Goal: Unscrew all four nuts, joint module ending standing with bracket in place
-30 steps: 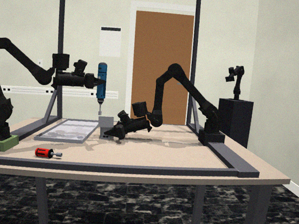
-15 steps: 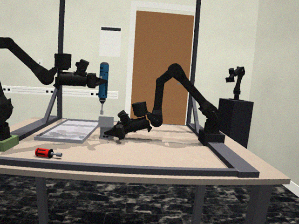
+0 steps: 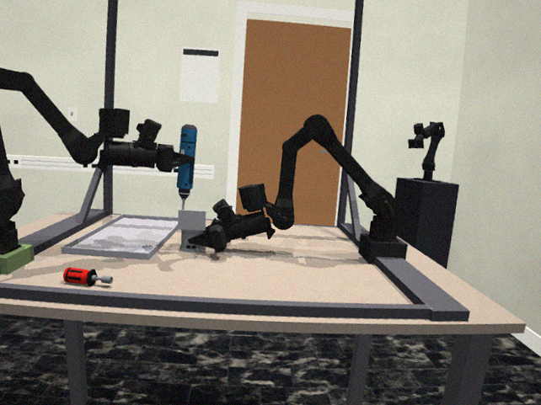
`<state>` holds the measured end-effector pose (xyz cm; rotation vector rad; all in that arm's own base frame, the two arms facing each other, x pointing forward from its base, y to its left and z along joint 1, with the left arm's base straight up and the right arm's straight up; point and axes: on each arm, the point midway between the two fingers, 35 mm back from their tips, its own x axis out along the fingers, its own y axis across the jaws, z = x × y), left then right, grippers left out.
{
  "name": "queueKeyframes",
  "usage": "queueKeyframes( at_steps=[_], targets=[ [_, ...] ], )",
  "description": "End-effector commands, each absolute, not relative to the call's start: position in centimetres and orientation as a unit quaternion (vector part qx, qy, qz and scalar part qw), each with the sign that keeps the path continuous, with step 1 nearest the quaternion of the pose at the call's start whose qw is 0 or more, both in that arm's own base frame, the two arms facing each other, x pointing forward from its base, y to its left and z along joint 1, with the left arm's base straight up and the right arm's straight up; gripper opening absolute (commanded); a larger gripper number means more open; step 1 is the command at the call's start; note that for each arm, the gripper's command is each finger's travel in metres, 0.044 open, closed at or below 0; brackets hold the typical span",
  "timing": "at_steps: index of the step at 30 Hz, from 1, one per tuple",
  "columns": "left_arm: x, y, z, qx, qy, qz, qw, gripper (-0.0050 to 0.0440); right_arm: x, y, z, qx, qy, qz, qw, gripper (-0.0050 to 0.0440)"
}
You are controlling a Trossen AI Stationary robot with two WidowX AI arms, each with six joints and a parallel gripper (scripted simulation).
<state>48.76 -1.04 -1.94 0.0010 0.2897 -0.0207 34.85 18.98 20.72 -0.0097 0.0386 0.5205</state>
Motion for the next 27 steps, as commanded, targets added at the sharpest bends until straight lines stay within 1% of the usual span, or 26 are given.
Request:
queueKeyframes(
  at_steps=[1,4,8,20,27],
  targets=[
    [49.3,-1.0,-0.5,0.001,0.127,-0.011,0.992,0.0242,35.0,19.0,21.6,0.004,-0.010,0.258,0.966,0.0163],
    [49.3,-1.0,-0.5,0.001,0.127,-0.011,0.992,0.0242,35.0,19.0,21.2,0.004,-0.010,0.258,0.966,0.0163],
    [49.3,-1.0,-0.5,0.001,0.127,-0.011,0.992,0.0242,35.1,19.0,22.1,0.006,-0.021,0.258,0.966,0.0163],
    [49.3,-1.0,-0.5,0.001,0.127,-0.011,0.992,0.0242,34.9,18.9,22.4,0.008,-0.026,0.259,0.966,0.0163],
    [49.3,-1.0,-0.5,0.001,0.127,-0.011,0.992,0.0242,35.1,18.9,20.8,0.005,-0.012,0.259,0.966,0.0163]
  ],
)
